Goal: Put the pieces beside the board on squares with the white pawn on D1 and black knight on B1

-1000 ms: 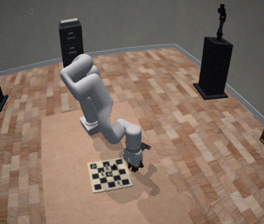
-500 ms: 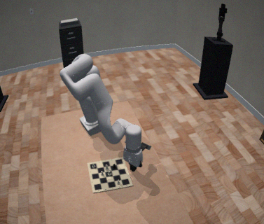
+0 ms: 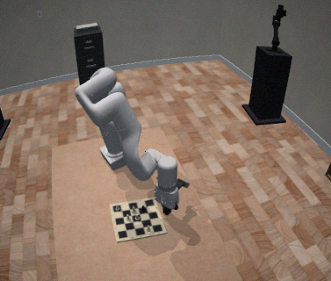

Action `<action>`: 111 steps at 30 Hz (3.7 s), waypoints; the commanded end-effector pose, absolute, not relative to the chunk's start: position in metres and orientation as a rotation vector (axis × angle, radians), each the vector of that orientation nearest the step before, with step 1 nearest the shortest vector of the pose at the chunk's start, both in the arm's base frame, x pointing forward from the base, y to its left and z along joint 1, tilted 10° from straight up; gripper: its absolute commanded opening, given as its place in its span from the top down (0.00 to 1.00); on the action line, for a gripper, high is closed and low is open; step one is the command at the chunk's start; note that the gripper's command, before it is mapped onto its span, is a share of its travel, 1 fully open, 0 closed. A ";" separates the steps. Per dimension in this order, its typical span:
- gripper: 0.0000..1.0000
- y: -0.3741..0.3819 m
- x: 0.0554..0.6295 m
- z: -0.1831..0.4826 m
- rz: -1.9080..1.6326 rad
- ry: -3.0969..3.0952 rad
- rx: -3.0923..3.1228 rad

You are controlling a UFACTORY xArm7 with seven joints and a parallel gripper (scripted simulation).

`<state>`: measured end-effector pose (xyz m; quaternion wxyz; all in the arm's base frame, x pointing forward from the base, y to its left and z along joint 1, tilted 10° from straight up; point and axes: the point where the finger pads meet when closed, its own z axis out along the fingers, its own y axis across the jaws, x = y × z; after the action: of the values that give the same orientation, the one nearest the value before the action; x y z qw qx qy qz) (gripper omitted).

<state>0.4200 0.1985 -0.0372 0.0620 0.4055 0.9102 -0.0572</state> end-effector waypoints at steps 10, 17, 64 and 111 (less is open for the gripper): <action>1.00 0.199 0.421 -0.036 -0.170 2.751 1.225; 1.00 0.199 0.421 -0.036 -0.170 2.751 1.225; 1.00 0.094 0.489 0.091 -0.179 2.823 1.071; 1.00 0.036 0.511 0.018 -0.184 2.843 1.017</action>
<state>0.5076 0.0375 0.0292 0.0557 0.3359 0.9382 -0.0619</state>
